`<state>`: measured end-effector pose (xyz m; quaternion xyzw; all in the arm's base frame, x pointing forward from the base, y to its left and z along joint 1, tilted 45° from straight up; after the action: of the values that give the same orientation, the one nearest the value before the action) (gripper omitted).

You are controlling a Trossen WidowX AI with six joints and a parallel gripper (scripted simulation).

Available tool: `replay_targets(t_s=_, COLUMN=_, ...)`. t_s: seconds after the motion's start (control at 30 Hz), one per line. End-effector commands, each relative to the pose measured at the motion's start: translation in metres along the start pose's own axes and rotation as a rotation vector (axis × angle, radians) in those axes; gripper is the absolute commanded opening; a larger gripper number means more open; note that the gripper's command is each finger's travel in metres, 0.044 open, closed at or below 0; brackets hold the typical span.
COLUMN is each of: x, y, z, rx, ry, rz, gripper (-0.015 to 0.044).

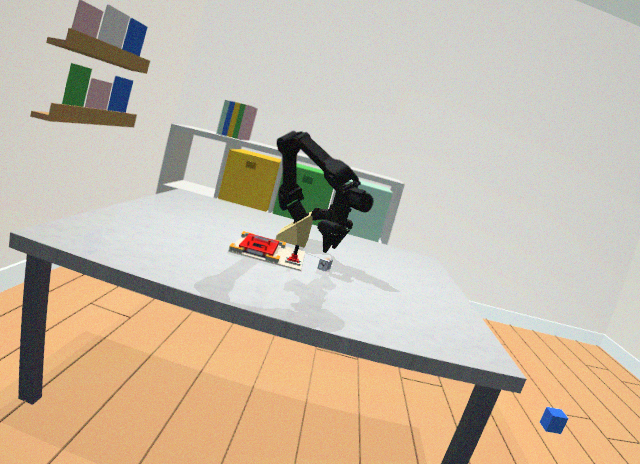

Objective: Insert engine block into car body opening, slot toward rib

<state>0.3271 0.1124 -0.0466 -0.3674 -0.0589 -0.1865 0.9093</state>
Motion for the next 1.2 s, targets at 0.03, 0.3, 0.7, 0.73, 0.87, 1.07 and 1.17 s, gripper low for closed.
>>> replay_targets(t_s=0.03, x=0.001, y=0.000, z=-0.013, rx=0.003, ry=-0.010, rz=0.003, gripper=0.0440)
replay_targets(t_s=0.3, x=0.002, y=0.000, z=-0.023, rx=0.002, ry=-0.010, rz=0.004, gripper=0.0440)
replay_targets(t_s=0.7, x=0.002, y=0.000, z=-0.042, rx=0.002, ry=-0.011, rz=0.003, gripper=0.0440)
replay_targets(t_s=0.73, x=0.002, y=0.000, z=-0.043, rx=0.002, ry=-0.011, rz=0.003, gripper=0.0440)
replay_targets(t_s=0.87, x=0.002, y=0.000, z=-0.050, rx=0.001, ry=-0.011, rz=0.003, gripper=0.0440)
replay_targets(t_s=1.07, x=0.002, y=0.000, z=-0.052, rx=0.001, ry=-0.011, rz=0.003, gripper=0.0361)
replay_targets(t_s=1.17, x=0.002, y=0.000, z=-0.052, rx=0.001, ry=-0.011, rz=0.003, gripper=0.0282)
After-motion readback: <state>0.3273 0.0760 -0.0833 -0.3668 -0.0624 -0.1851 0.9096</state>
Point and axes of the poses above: the point midway between the two fingers, 35 mm back from their tips, its own z axis back along the fingers, its own x axis across the jaws, y = z × x, the point moved 4 cm from there along z, back along the fingers, and after that the axes turned 3 degrees about -z, right-handed, at the moved point
